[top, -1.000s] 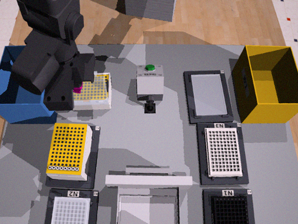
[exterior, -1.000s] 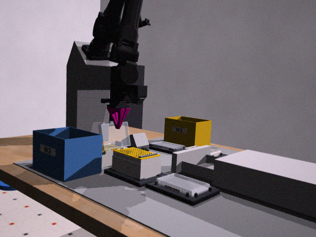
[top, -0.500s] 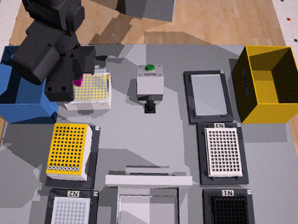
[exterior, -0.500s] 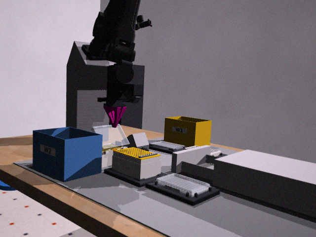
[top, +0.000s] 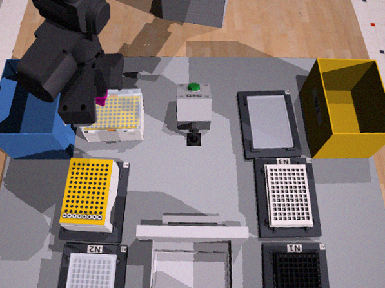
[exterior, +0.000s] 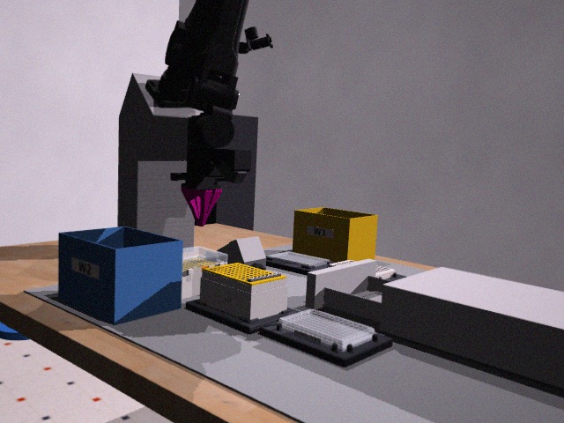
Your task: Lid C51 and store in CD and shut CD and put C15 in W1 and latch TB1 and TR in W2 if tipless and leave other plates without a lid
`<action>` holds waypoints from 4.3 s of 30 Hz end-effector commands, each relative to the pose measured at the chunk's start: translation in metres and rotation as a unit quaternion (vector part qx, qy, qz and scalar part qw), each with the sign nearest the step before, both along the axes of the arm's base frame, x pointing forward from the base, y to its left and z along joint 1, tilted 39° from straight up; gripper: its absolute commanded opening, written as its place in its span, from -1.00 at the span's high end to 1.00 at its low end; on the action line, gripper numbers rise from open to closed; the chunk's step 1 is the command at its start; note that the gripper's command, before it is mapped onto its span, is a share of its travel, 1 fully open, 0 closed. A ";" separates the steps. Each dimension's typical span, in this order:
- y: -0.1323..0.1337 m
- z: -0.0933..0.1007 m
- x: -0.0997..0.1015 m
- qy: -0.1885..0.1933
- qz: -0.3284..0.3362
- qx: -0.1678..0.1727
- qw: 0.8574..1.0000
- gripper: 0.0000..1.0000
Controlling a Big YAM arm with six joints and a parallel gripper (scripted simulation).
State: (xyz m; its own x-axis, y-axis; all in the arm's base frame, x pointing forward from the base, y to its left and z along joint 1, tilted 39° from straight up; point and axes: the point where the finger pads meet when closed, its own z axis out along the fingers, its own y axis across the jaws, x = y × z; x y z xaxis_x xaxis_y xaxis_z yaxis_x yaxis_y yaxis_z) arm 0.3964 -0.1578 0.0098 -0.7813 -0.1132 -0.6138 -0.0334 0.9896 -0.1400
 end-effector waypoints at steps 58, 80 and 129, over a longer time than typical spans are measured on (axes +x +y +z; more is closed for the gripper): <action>0.005 0.046 -0.037 -0.003 0.006 -0.006 1.000 1.00; 0.005 0.046 -0.037 -0.003 0.005 -0.006 1.000 1.00; -0.007 -0.024 -0.042 0.001 0.001 -0.003 1.000 1.00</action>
